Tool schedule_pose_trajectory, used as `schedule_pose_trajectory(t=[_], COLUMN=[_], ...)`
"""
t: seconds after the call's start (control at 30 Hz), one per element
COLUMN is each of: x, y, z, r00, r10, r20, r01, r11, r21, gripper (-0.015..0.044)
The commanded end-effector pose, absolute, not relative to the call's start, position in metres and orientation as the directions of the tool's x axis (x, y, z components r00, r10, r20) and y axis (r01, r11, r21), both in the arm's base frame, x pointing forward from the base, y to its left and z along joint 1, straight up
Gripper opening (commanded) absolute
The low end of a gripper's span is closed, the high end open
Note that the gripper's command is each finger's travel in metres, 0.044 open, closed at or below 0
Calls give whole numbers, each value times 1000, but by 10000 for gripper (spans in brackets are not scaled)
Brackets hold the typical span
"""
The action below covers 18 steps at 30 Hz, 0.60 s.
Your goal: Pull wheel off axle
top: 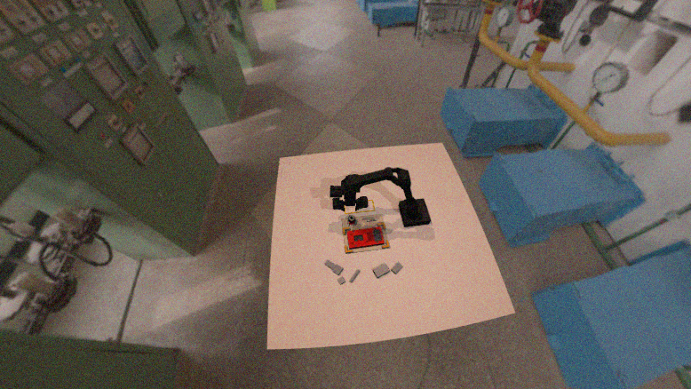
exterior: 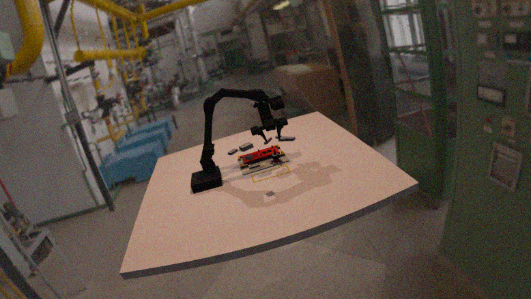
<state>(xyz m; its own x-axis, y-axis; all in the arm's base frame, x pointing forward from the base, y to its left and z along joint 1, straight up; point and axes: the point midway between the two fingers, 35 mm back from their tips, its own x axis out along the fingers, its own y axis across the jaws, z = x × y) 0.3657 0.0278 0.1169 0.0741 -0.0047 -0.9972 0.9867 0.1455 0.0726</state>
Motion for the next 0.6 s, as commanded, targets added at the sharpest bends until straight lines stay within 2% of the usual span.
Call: schedule_pose_trajectory(t=[0.0, 0.27, 0.57], x=[361, 362, 364], y=[37, 31, 32], z=[104, 101, 47], r00=[21, 22, 21], r10=[7, 7, 7], r20=[-1000, -1000, -1000], r01=[985, 985, 985], r11=[174, 174, 174], r21=[22, 22, 22], gripper=[300, 300, 300])
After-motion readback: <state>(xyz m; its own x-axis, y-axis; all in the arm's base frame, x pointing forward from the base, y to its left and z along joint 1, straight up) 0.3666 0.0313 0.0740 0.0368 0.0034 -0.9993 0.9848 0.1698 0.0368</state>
